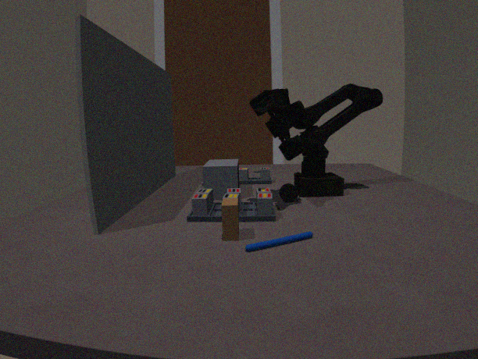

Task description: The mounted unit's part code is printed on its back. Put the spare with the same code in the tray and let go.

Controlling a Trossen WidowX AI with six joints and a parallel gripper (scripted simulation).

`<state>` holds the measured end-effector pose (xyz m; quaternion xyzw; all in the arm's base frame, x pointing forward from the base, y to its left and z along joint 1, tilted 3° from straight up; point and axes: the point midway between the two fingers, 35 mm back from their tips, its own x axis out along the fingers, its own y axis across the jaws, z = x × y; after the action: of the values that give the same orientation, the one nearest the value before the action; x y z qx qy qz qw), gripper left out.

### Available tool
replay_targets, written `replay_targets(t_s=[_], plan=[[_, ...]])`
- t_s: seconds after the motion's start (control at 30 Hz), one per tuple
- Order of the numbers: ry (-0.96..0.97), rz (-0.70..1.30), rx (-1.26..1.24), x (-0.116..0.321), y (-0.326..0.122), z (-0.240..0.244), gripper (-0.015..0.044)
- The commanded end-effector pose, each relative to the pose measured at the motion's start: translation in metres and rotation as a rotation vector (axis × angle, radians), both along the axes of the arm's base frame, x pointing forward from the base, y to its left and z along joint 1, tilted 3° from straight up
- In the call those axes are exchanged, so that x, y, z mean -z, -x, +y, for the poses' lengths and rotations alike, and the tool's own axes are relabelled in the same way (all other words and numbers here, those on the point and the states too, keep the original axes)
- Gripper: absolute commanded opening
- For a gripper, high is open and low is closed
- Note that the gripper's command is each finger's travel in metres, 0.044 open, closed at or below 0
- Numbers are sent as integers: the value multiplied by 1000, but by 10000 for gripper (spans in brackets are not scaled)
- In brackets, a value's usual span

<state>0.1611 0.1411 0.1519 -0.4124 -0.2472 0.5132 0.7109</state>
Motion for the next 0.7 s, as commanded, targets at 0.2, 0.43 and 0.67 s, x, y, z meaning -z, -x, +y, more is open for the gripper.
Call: replay_targets(t_s=[0.2,0.43,0.67], plan=[[-1,10,6,-1,-2,0,440],[-25,396,254,-30,-66,-21,440],[-48,796,549,-45,-126,-53,440]])
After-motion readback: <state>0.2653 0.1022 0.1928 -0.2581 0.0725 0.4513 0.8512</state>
